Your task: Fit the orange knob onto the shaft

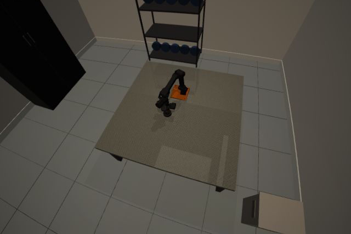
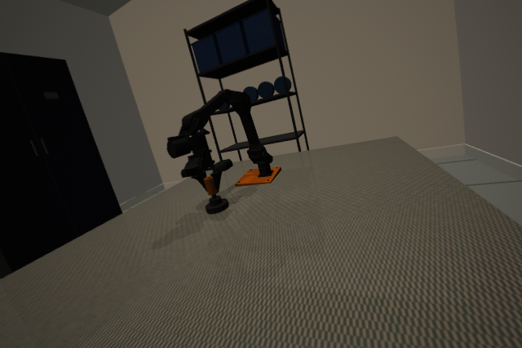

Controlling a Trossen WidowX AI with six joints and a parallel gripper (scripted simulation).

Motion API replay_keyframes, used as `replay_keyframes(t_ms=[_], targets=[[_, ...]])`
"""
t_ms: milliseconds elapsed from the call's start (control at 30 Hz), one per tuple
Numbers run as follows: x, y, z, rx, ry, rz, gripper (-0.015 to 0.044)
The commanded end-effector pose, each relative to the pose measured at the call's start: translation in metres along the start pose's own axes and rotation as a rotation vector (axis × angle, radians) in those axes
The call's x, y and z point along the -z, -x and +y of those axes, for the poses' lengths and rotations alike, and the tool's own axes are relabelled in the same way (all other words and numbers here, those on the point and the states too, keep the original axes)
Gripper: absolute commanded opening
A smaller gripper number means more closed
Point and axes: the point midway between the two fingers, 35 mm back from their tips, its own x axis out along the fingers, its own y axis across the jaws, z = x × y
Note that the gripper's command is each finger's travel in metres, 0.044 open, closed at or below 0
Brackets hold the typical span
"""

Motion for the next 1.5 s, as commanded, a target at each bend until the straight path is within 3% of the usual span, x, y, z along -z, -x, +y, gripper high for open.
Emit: replay_keyframes(t_ms=[0,1200,1467], targets=[[-0.0017,0.0025,-0.0001,-0.001,0.091,-0.006,0.0000],[0.0004,0.0021,0.0004,0.000,0.175,-0.005,0.0000],[-0.0016,0.0010,-0.0003,0.000,0.385,-0.006,0.0000]])
